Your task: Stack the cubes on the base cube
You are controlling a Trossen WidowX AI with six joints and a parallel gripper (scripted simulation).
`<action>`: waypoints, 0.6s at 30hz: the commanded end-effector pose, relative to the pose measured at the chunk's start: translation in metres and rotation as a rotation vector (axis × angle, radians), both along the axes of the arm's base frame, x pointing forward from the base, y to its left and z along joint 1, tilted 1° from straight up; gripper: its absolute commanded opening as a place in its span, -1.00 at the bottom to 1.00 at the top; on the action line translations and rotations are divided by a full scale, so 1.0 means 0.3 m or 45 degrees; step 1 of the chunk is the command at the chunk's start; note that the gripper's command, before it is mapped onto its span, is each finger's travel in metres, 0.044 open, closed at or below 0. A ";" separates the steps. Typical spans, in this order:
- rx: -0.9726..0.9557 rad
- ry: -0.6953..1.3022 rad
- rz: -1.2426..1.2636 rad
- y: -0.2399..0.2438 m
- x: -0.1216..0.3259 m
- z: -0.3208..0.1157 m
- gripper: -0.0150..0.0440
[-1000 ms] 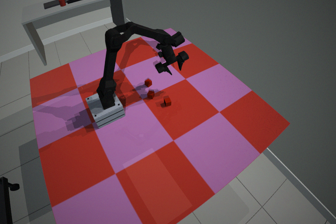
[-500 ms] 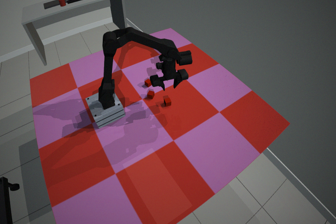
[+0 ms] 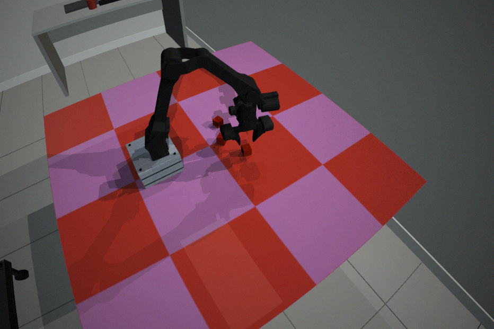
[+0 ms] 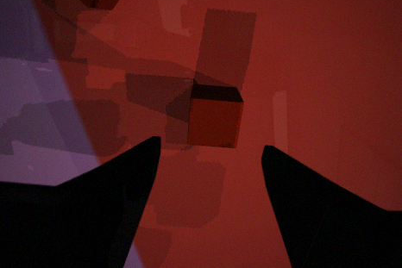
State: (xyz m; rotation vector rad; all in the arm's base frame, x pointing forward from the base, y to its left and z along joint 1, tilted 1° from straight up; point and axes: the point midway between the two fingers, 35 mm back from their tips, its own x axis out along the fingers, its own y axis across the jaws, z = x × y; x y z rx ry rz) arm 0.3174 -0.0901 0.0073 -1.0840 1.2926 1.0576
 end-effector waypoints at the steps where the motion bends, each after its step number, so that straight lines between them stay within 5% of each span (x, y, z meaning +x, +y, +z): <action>1: 0.005 -0.012 0.007 0.001 0.005 -0.033 0.41; 18: 0.006 -0.011 0.004 0.000 0.007 -0.110 0.41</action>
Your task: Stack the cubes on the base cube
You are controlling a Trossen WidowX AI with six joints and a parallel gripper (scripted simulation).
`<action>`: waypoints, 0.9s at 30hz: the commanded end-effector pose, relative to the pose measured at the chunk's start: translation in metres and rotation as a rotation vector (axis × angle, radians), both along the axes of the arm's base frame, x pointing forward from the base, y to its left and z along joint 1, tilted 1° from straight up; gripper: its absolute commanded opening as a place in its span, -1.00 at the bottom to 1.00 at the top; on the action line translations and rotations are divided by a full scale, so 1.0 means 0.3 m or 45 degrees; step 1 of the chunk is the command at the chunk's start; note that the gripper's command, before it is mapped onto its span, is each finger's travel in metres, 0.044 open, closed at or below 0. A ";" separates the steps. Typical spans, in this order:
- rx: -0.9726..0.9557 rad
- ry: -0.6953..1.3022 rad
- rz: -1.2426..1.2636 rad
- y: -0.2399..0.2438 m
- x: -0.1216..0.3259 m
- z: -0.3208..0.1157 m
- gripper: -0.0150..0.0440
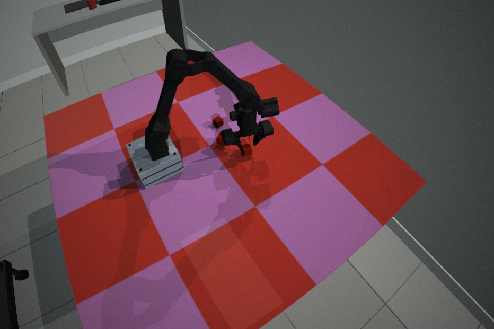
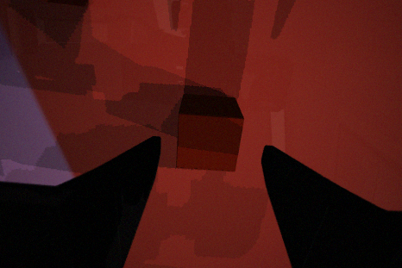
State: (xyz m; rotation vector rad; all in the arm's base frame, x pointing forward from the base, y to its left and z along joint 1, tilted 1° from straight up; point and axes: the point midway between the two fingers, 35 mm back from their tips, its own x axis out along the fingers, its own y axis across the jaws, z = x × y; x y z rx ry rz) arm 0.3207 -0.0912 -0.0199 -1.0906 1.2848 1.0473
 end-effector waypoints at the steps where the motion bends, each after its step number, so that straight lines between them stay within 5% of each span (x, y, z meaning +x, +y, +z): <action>1: 0.009 0.004 0.005 0.004 -0.004 -0.024 0.41; 10: 0.008 0.005 0.008 0.004 -0.005 -0.062 0.41; 16: 0.008 0.005 0.008 0.004 -0.005 -0.062 -0.13; 27: 0.008 0.004 0.008 0.002 0.005 0.003 -0.14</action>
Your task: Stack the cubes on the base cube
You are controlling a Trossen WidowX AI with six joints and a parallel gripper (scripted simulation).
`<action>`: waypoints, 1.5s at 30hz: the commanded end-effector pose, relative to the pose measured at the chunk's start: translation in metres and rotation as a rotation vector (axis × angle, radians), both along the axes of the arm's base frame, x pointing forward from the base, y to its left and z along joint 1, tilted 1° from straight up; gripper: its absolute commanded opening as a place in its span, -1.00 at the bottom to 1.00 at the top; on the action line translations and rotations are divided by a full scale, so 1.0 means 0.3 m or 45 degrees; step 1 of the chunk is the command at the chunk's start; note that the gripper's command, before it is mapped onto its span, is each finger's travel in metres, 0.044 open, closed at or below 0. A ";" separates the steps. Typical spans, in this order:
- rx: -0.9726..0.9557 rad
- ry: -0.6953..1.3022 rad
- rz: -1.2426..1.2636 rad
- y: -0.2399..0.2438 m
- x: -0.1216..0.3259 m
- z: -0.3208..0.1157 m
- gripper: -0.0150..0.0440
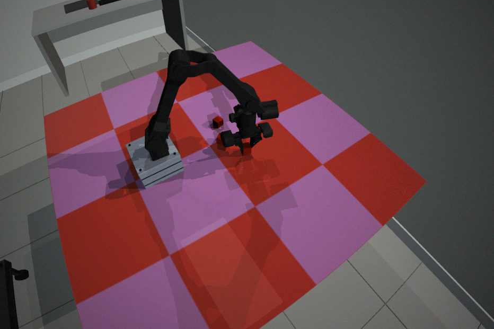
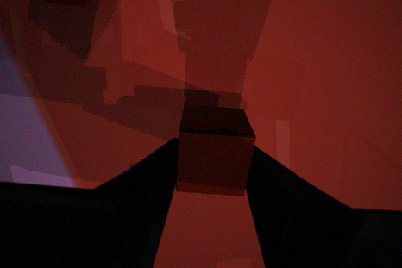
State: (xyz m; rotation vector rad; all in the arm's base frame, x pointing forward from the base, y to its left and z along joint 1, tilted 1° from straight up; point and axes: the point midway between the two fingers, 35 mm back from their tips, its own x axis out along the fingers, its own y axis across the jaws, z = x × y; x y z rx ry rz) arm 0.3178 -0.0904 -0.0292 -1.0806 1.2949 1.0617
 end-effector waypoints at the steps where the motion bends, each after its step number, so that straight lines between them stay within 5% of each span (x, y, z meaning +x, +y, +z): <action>1: 0.002 -0.018 0.007 -0.001 0.015 0.044 -0.14; 31: 0.002 -0.018 0.001 0.006 0.000 0.335 -0.14; 45: 0.012 -0.023 -0.453 0.124 0.022 0.304 -0.14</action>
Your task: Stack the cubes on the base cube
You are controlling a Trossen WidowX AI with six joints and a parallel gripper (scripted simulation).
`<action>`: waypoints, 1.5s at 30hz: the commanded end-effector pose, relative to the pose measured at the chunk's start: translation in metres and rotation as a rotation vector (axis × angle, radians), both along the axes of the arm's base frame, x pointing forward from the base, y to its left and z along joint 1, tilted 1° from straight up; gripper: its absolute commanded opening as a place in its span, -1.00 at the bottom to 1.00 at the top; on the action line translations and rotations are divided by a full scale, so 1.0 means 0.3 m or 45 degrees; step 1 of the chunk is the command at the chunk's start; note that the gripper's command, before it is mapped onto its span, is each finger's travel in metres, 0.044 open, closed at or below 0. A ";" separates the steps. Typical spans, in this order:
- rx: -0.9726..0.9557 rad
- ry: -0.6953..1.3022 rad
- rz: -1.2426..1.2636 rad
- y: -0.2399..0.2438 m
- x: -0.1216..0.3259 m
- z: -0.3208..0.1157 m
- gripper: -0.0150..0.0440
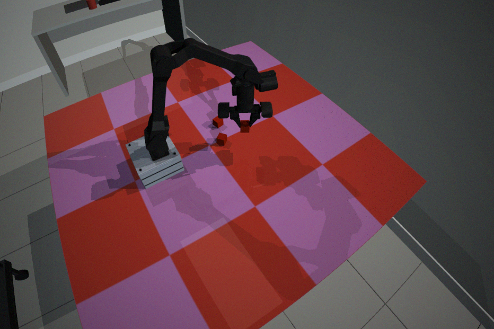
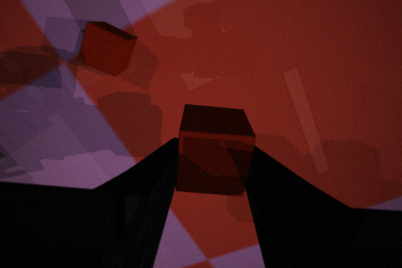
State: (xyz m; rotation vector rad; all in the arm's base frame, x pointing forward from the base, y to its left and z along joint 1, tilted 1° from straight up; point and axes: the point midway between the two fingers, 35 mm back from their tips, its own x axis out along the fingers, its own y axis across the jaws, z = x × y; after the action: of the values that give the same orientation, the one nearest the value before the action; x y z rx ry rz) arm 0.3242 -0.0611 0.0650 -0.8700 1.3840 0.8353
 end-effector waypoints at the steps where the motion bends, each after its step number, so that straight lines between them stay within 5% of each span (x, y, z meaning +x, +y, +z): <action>1: 0.010 0.001 -0.123 0.035 0.002 -0.012 -0.14; 45: 0.051 -0.003 -1.624 0.424 -0.030 -0.109 -0.14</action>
State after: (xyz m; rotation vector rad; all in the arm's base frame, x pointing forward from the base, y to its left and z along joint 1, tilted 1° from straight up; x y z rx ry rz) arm 0.3181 0.0588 0.0348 0.0843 1.5463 -0.0842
